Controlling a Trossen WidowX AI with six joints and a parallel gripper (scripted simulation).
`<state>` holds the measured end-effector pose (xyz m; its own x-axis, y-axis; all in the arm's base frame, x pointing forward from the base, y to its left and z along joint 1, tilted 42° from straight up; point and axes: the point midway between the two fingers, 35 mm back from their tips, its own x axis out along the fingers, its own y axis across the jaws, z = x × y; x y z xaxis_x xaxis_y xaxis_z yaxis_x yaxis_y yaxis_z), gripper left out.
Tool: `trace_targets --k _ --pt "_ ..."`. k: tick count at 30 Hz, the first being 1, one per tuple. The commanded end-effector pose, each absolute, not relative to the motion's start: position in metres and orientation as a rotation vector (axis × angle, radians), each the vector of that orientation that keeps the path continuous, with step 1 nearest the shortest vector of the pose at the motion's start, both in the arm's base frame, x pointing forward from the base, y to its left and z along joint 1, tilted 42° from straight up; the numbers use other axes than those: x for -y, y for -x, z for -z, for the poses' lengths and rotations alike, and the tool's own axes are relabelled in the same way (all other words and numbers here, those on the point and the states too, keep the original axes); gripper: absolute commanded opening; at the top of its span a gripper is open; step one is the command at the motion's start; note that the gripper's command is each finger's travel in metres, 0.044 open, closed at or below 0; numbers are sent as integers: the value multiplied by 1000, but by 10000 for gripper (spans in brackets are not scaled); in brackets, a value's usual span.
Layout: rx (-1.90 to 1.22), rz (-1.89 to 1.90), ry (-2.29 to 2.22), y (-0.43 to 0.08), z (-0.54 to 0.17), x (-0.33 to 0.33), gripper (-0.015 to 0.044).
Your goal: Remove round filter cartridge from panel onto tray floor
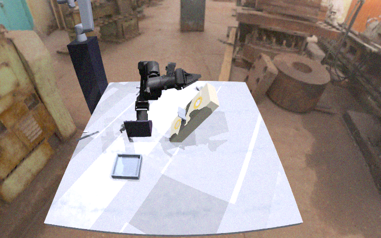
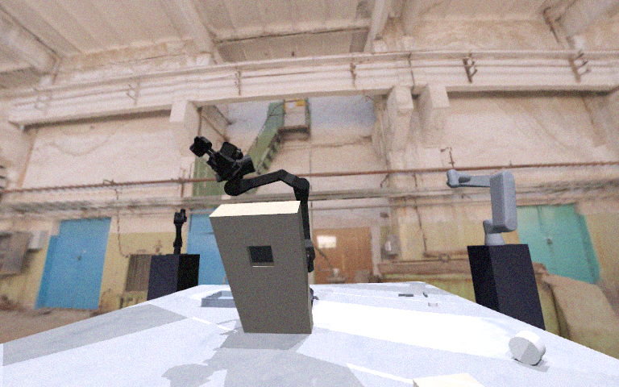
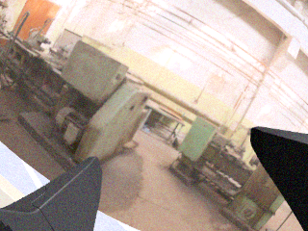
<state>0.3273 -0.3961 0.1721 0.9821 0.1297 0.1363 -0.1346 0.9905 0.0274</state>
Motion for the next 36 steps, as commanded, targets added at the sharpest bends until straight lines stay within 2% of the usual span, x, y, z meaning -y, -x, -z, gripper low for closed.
trace_targets --k 1,11,15,24,36 --pt "132 -132 -35 -328 -173 395 374" --pt "-49 -157 66 -354 -182 322 111" --pt "-147 -211 123 -351 -175 276 109" --pt "-247 -300 188 -336 -163 221 109" --pt "-376 -498 290 -293 -143 130 109"
